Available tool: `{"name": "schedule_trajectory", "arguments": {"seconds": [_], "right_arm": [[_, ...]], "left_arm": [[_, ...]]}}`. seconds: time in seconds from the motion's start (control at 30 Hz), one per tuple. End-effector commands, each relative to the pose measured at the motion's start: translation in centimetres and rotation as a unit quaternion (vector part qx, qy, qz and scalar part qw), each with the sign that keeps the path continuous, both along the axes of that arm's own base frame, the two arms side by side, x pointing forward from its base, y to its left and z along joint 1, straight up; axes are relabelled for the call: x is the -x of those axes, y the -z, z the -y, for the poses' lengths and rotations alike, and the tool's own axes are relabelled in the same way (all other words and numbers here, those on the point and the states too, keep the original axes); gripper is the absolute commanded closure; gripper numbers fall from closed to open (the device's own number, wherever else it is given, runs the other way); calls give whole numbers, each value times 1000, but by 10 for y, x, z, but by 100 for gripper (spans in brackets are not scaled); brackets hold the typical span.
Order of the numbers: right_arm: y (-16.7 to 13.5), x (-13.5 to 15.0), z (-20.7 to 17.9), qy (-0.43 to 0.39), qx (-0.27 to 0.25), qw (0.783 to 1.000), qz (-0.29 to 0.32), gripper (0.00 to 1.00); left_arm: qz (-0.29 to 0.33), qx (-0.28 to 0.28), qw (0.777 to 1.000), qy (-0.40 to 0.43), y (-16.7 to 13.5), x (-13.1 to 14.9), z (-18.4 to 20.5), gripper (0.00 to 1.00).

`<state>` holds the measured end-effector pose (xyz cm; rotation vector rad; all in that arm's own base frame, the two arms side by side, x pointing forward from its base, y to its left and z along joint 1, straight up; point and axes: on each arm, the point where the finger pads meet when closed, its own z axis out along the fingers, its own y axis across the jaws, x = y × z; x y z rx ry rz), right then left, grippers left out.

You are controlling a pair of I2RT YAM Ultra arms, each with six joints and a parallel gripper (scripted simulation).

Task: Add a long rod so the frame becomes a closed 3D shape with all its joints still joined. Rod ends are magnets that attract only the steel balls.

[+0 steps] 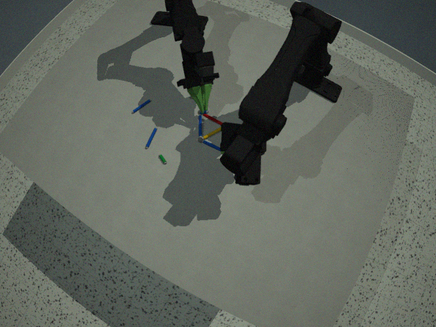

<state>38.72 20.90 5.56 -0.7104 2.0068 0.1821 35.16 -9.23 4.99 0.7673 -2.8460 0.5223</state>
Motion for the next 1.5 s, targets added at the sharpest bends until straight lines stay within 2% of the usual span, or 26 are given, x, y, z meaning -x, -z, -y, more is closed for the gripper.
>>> {"name": "schedule_trajectory", "arguments": {"seconds": [0.0, 0.2, 0.37, 0.67, 0.8, 1.3, 1.33, 1.4, 1.43, 1.47], "right_arm": [[1, -1, 3, 3, -1, 1000, 2, 100], [1, -1, 3, 3, -1, 1000, 2, 100], [1, -1, 3, 3, -1, 1000, 2, 100], [1, -1, 3, 3, -1, 1000, 2, 100], [1, -1, 3, 3, -1, 1000, 2, 100], [1, -1, 3, 3, -1, 1000, 2, 100], [1, -1, 3, 3, -1, 1000, 2, 100], [1, -1, 3, 3, -1, 1000, 2, 100], [1, -1, 3, 3, -1, 1000, 2, 100], [1, -1, 3, 3, -1, 1000, 2, 100]], "left_arm": [[-59, -25, 992, -109, -4, -3, 1, 58], [-124, -54, 967, -218, 5, -4, 0, 58], [-145, -65, 954, -254, 9, -6, 1, 58], [-134, -57, 958, -248, 8, -12, 3, 58], [-141, -60, 956, -250, 21, -8, 6, 58], [-141, -60, 956, -250, 37, -4, 11, 58], [-135, -57, 957, -251, 34, -7, 11, 66], [-133, -57, 957, -250, 33, -8, 11, 66], [-133, -57, 957, -251, 33, -8, 11, 70], [-133, -56, 957, -251, 33, -8, 11, 70]]}}
